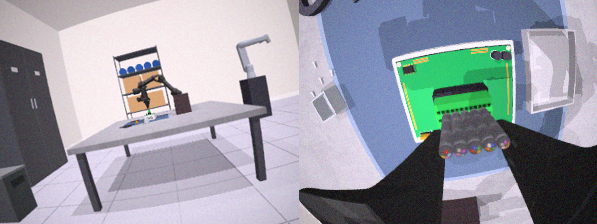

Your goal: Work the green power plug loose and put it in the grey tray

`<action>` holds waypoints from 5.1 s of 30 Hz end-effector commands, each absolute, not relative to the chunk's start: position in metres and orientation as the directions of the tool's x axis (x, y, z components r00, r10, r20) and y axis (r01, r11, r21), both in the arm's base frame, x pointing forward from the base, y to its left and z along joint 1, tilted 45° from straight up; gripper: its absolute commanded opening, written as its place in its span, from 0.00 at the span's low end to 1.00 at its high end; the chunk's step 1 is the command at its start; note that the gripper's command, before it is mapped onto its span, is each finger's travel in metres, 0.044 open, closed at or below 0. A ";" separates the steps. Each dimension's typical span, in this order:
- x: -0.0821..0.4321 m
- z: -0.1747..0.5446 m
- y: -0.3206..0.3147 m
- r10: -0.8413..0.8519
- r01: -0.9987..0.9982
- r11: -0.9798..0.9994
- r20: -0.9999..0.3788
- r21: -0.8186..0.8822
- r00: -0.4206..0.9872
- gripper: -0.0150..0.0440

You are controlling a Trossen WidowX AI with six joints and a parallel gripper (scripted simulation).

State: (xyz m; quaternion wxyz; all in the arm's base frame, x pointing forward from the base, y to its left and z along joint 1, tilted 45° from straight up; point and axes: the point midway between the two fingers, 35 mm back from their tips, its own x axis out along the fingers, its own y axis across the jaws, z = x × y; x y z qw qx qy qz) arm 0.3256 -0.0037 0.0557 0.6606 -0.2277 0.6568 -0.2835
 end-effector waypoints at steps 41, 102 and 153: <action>0.326 0.072 0.018 -0.702 0.063 0.711 -0.712 -0.700 0.009 0.25; 0.327 0.052 -0.001 -0.708 0.063 0.705 -0.706 -0.707 0.009 0.25; 0.326 0.072 0.004 -0.612 0.062 0.790 -0.791 -0.610 0.016 0.25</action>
